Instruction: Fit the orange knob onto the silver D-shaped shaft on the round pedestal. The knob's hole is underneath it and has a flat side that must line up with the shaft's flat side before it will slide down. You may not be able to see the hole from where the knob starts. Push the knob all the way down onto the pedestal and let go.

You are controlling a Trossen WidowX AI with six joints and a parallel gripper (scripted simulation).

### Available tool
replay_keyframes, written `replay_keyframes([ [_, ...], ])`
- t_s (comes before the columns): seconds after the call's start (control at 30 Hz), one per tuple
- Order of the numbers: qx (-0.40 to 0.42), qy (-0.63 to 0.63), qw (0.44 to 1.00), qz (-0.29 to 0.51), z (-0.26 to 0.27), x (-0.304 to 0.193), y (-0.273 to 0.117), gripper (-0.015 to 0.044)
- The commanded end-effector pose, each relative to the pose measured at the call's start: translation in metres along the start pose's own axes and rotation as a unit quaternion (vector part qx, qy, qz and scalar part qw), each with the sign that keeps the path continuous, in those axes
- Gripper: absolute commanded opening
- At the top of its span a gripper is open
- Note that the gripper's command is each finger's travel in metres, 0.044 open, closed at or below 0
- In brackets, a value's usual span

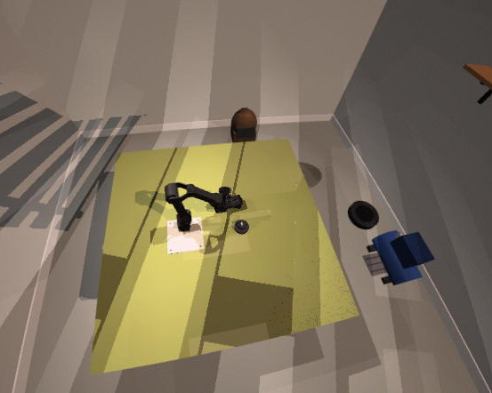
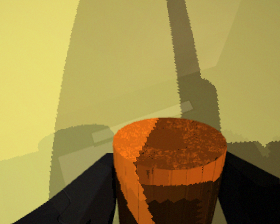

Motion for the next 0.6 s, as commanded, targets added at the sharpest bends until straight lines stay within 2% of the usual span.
replay_keyframes([
  [0.0, -0.005, -0.002, 1.000, -0.029, 0.002, -0.009, -0.003, 0.0179],
  [0.57, -0.028, -0.002, 0.985, -0.173, 0.009, -0.054, -0.007, 0.0179],
])
Point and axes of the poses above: the point midway between the two fingers, 35 mm back from their tips, its own y axis out along the fingers, its own z axis across the jaws, x = y × z, the point moved 10 cm from there along -y, back along the fingers, and after that the axes turned 9 degrees about -y, right-handed, at the moved point
